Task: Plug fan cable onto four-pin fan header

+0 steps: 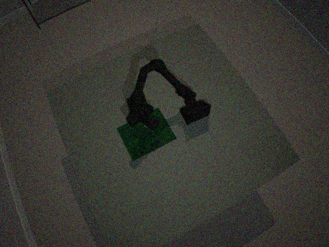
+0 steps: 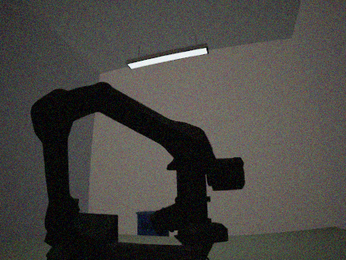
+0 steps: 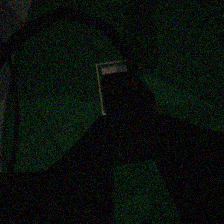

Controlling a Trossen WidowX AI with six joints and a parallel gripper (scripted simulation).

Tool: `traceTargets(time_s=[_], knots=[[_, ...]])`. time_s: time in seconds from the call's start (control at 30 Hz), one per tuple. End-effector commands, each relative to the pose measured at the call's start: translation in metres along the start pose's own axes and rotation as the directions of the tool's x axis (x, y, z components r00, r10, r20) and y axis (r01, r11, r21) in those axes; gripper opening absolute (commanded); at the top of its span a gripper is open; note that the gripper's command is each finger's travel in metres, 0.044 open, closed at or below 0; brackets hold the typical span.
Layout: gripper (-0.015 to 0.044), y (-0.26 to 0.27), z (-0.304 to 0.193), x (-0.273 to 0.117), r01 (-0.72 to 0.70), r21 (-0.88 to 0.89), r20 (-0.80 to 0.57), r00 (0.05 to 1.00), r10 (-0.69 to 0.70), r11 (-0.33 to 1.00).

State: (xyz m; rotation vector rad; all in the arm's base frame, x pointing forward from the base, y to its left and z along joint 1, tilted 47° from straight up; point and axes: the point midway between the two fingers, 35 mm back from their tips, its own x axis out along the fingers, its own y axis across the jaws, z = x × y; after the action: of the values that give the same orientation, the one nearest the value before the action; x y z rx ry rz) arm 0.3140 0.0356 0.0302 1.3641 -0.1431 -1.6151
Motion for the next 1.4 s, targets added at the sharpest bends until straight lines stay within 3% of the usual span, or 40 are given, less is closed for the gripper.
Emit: traceTargets(time_s=[0.0,1.37], knots=[[0.0000,0.000,0.000,0.002,-0.003,-0.003,0.000,1.000,0.003,1.000],[0.0000,0.001,0.000,0.019,-0.004,-0.003,0.000,1.000,0.004,1.000]])
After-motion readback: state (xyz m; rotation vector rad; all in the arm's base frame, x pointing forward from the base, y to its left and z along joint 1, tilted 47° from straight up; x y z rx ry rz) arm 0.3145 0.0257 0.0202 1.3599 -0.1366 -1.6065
